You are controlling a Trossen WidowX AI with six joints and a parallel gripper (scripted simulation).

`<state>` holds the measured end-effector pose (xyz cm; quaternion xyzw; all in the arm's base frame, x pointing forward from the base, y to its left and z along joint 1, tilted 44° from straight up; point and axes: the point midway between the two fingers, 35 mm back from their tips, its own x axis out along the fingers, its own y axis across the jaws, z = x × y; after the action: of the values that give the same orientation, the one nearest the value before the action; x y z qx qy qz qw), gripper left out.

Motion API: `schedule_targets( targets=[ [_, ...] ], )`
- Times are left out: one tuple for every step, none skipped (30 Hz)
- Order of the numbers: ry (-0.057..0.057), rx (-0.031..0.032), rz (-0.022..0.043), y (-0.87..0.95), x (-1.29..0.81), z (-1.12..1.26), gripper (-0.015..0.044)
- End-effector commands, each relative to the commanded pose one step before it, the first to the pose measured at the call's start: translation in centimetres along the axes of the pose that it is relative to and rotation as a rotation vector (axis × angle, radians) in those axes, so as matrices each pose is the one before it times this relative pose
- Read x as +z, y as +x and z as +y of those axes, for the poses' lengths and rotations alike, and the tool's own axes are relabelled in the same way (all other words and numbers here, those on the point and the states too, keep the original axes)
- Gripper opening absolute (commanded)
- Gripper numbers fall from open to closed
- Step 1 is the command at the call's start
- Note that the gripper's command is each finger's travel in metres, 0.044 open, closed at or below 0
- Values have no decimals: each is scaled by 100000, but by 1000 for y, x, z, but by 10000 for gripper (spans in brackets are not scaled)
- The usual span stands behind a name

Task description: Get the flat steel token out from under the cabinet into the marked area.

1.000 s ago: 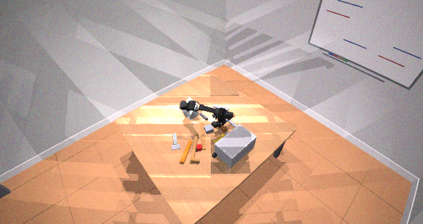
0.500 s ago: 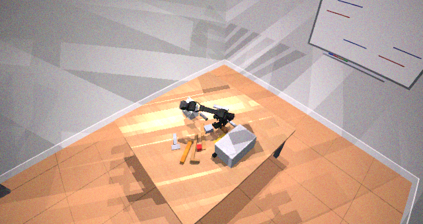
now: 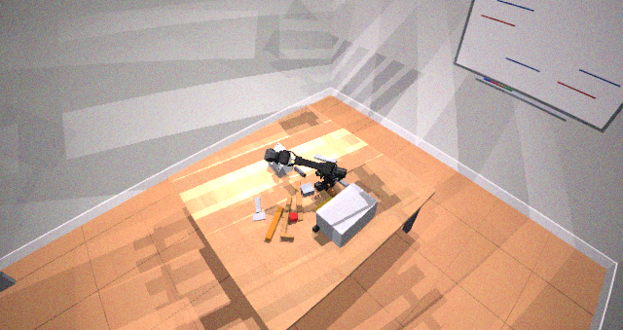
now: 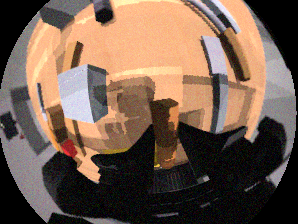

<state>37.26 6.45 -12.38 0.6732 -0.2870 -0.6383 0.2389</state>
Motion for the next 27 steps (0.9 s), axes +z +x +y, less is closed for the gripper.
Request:
schedule_targets(
  targets=[
    [-10,-239,272,-15,-528,-155,0],
    [4,1,4,-2,-90,-3,0],
    [4,1,4,-2,-90,-3,0],
    [4,1,4,-1,-87,-3,0],
    [4,1,4,-1,-87,-3,0],
    [4,1,4,-2,-87,-4,0],
    [4,1,4,-2,-87,-4,0],
    [4,1,4,-1,-87,-4,0],
    [4,1,4,-2,-87,-4,0],
    [4,1,4,-2,-87,-4,0],
    [3,1,4,-1,-84,-4,0],
    [4,1,4,-1,-86,-4,0],
    [4,1,4,-1,-86,-4,0],
    [4,1,4,-1,-86,-3,0],
    [4,1,4,-1,-86,-3,0],
    [4,1,4,-1,-85,-3,0],
    [4,1,4,-1,-85,-3,0],
    [4,1,4,-1,-85,-2,0],
    [4,1,4,-1,-85,-2,0],
    [4,1,3,-1,-85,-2,0],
    [4,1,3,-1,-84,-2,0],
    [4,1,3,-1,-84,-1,0],
    [4,1,3,0,-84,-1,0],
    [4,2,3,0,-84,-1,0],
    [4,2,3,0,-84,-1,0],
    [4,2,3,0,-83,0,0],
    [4,2,3,0,-83,0,0]
  ],
)
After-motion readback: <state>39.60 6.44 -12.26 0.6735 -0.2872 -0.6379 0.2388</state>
